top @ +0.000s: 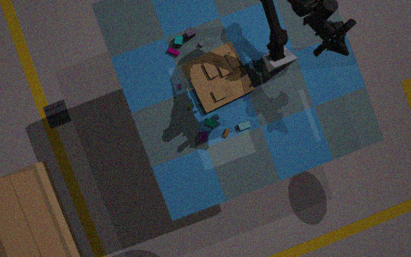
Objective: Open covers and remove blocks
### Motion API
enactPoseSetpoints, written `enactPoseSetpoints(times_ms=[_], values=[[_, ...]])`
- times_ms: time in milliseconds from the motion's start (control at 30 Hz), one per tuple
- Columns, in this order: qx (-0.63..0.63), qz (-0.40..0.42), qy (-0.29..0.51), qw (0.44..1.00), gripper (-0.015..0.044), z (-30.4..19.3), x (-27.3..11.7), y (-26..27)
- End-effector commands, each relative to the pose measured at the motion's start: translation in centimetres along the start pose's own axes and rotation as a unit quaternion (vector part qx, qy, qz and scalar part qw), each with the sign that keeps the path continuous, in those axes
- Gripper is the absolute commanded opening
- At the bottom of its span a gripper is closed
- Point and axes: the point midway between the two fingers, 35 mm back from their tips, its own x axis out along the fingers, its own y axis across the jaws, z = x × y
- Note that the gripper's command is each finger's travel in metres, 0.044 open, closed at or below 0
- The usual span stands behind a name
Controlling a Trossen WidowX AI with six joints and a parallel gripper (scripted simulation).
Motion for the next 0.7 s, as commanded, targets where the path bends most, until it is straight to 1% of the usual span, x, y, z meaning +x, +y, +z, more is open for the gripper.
enactPoseSetpoints(times_ms=[0,333,667], values=[[0.045,0.025,0.024,0.998,0.0,-1.6,0.5,1.0],[0.161,0.073,0.091,0.98,0.0,-6.2,0.9,3.5],[0.271,0.11,0.158,0.943,0.0,-10.3,0.6,6.2]])
